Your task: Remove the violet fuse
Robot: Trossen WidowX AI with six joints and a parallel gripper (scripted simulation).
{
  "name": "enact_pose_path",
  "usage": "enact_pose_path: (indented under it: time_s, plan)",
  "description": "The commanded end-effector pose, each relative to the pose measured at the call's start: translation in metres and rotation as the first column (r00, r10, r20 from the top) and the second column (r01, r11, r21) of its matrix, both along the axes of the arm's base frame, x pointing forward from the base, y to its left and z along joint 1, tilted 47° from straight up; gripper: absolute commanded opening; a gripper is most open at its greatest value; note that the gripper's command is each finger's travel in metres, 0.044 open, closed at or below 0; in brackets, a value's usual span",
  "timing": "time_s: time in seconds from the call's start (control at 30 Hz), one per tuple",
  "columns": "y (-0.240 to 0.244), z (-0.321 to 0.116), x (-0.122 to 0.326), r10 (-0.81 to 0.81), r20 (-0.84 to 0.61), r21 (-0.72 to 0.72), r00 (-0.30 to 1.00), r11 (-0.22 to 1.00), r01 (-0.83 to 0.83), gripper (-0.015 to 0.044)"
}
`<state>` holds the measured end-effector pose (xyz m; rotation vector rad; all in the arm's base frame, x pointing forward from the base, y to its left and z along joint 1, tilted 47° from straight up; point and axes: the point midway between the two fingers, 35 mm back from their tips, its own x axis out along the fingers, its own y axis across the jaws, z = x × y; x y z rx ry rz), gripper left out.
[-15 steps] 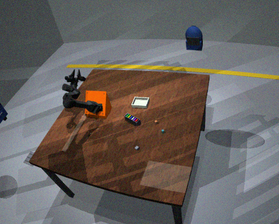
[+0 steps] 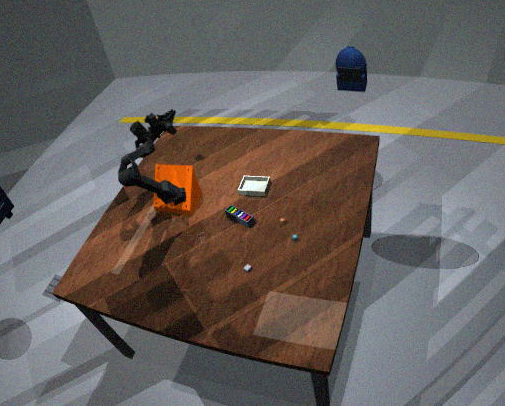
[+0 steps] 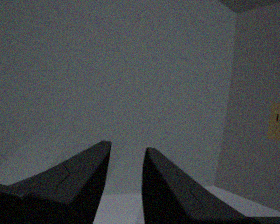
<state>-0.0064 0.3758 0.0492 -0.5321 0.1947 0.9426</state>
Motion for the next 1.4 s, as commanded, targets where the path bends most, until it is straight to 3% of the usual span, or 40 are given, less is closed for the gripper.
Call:
enact_pose_path:
  time_s: [0.0, 0.17, 0.33, 0.63, 0.87, 1.1, 1.2, 1.37]
  plan:
    - [-0.006, -0.013, 0.074, -0.144, 0.098, -0.181, 0.985, 0.97, 0.16, 0.0074]
    - [-0.032, -0.023, 0.154, -0.273, 0.187, -0.385, 0.944, 0.864, 0.326, 0.0074]
    - [-0.078, -0.028, 0.23, -0.365, 0.243, -0.596, 0.899, 0.675, 0.435, 0.0074]
    - [-0.203, -0.027, 0.319, -0.499, 0.218, -0.876, 0.838, 0.277, 0.394, 0.0074]
    - [-0.318, -0.015, 0.344, -0.645, 0.113, -0.983, 0.756, 0.041, 0.182, 0.0074]
    - [-0.413, 0.003, 0.333, -0.767, -0.032, -0.994, 0.641, -0.043, -0.101, 0.0074]
    - [-0.437, 0.01, 0.329, -0.789, -0.094, -0.979, 0.607, -0.039, -0.202, 0.0074]
    - [-0.439, 0.01, 0.329, -0.791, -0.099, -0.977, 0.603, -0.038, -0.211, 0.0074]
